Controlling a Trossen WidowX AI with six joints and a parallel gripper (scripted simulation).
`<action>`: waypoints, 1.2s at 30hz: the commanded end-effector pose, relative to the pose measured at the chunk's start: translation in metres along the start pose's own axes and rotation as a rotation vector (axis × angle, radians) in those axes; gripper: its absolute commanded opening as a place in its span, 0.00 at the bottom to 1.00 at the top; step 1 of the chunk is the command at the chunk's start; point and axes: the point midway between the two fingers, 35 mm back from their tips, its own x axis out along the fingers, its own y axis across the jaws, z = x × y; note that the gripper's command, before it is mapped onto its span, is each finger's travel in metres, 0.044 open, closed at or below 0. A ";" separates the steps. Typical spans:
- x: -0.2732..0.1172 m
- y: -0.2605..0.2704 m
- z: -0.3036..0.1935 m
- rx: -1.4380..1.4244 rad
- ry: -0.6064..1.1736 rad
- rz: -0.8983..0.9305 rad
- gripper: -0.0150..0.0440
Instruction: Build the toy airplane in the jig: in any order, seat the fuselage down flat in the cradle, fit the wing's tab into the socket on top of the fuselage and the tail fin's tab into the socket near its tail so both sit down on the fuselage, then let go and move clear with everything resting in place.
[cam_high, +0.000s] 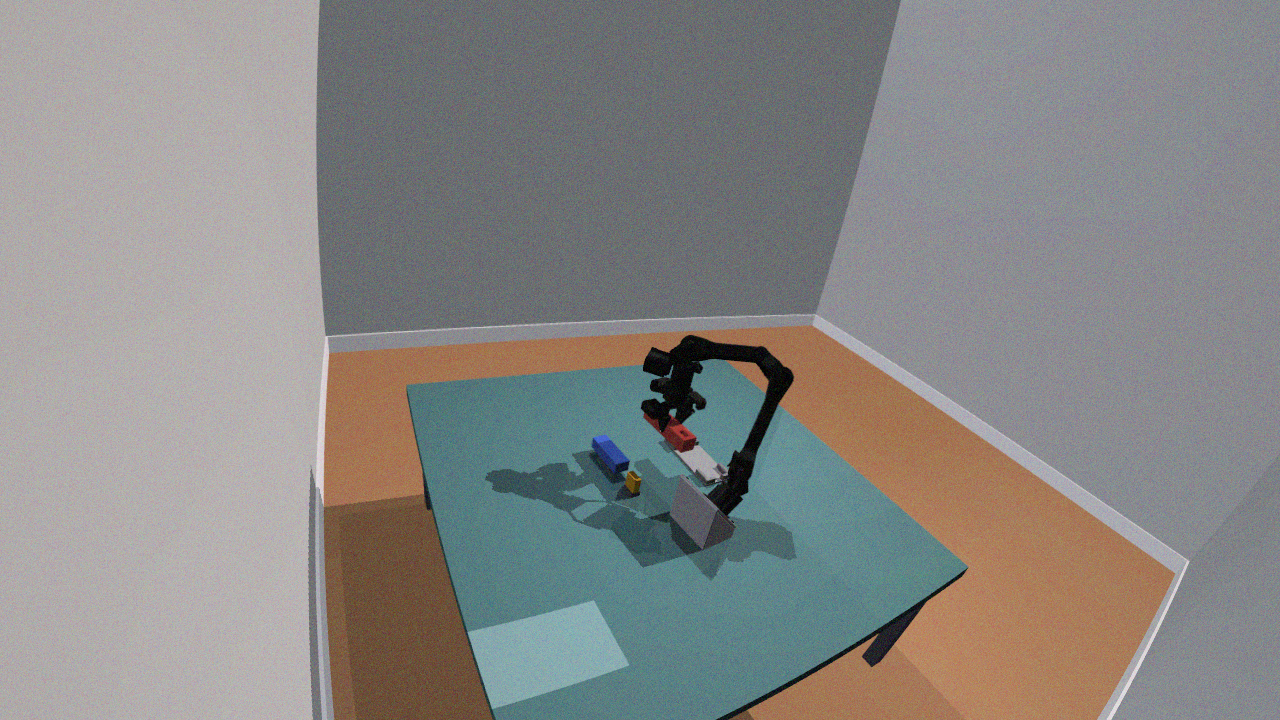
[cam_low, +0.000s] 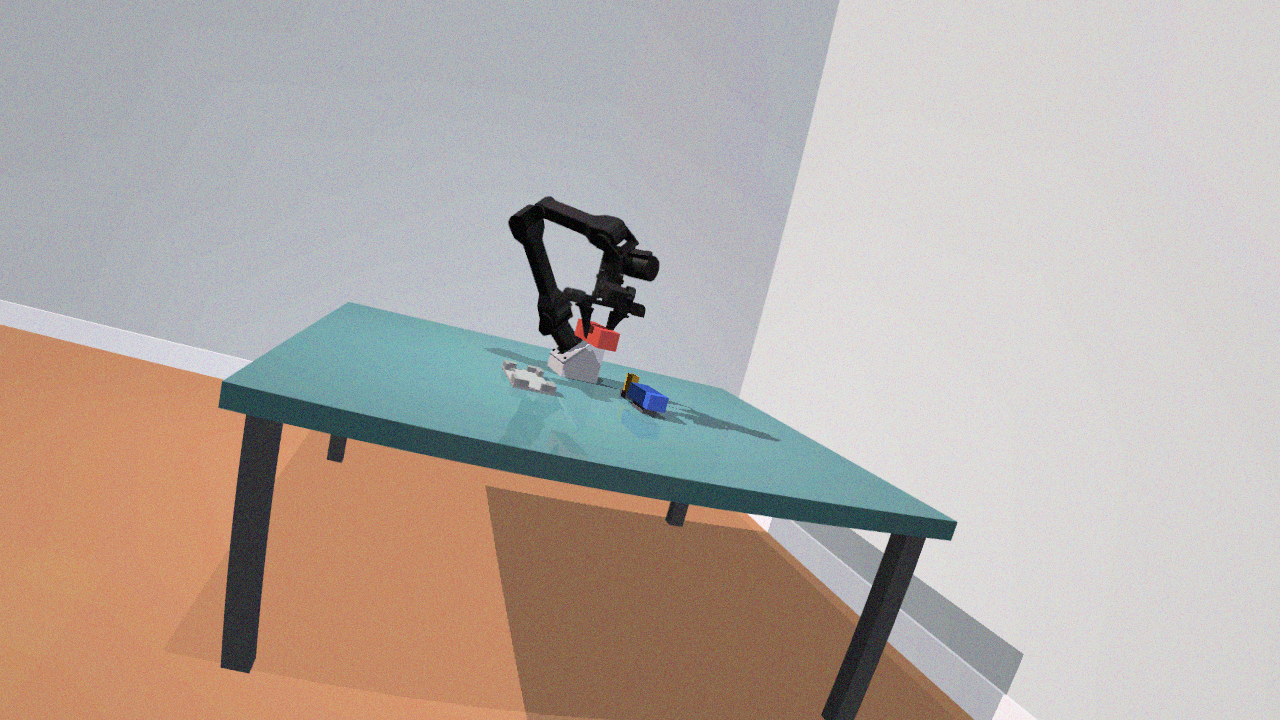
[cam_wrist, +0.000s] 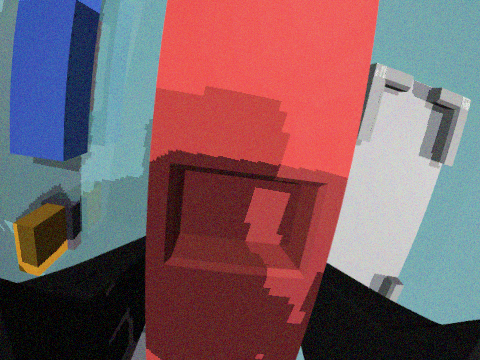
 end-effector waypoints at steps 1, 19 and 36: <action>0.006 -0.012 0.001 0.001 -0.001 0.000 0.25; 0.030 -0.064 0.003 0.018 -0.005 0.004 0.25; 0.052 -0.113 -0.007 0.039 -0.003 -0.019 0.25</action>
